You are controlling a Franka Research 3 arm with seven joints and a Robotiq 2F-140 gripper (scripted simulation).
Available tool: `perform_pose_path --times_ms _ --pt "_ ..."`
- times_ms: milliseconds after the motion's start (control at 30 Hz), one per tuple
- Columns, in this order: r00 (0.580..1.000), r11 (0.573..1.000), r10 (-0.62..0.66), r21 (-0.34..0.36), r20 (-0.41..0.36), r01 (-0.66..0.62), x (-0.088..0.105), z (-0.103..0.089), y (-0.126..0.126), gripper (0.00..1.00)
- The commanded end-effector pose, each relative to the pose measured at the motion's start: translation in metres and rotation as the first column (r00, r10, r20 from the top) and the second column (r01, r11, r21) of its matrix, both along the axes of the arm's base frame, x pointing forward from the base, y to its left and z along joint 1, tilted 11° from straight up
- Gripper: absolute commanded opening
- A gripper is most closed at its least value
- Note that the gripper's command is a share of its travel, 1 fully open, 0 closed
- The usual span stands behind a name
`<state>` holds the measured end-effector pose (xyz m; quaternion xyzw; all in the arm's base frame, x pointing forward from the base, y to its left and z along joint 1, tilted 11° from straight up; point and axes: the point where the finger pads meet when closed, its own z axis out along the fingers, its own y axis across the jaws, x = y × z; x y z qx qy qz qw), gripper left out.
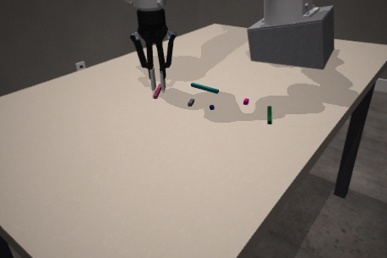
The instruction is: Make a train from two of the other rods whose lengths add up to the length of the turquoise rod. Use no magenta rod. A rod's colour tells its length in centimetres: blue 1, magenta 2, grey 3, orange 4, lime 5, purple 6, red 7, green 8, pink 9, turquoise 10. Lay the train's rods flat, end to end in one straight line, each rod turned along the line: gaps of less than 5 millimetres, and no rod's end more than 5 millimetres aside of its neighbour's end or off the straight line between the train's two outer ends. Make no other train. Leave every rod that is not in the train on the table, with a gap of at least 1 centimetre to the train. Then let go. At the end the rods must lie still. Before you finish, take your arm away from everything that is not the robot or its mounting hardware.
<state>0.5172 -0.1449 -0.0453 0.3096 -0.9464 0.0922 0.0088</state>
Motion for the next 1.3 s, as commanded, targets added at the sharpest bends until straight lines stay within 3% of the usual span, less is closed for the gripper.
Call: perform_pose_path --times_ms 0,1267 --pt "1.000 1.000 0.009 -0.003 0.003 -0.009 0.0020 -0.0033 -0.0012 0.15" --pt "1.000 1.000 0.009 -0.003 0.003 -0.009 0.0022 -0.0097 -0.0024 0.15"
